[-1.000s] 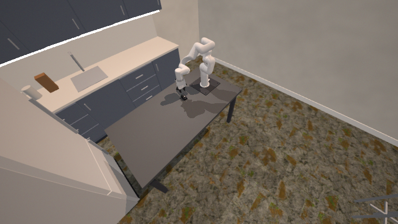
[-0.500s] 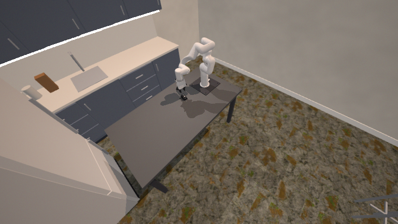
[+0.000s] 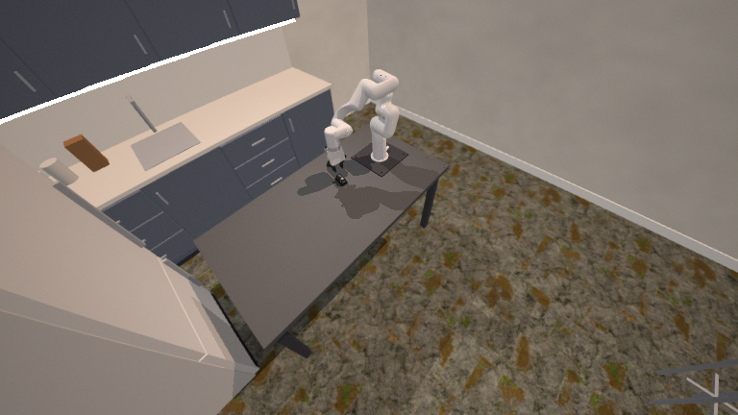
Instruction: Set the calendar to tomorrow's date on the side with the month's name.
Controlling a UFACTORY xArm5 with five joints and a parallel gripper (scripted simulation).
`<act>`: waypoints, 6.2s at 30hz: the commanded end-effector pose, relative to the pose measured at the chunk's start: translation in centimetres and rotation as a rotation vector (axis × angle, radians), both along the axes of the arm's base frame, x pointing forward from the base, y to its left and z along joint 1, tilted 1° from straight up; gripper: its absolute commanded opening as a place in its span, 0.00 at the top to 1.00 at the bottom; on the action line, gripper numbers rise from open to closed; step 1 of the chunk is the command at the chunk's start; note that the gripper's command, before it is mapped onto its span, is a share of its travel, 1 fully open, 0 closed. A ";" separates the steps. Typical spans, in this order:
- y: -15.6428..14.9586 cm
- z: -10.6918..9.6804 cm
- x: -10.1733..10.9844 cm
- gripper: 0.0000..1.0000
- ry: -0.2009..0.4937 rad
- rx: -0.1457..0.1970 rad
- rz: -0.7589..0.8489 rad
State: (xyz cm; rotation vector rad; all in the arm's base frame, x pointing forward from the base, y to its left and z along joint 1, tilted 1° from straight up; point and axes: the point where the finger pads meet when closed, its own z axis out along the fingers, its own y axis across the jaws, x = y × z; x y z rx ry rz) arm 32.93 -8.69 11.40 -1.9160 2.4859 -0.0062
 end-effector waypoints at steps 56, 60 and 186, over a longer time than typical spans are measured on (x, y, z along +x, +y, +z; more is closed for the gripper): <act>0.0 -5.0 0.2 0.51 -0.003 -0.001 0.000; 0.0 -5.0 0.2 0.51 -0.003 -0.001 0.000; 0.0 -5.0 0.2 0.51 -0.003 -0.001 0.000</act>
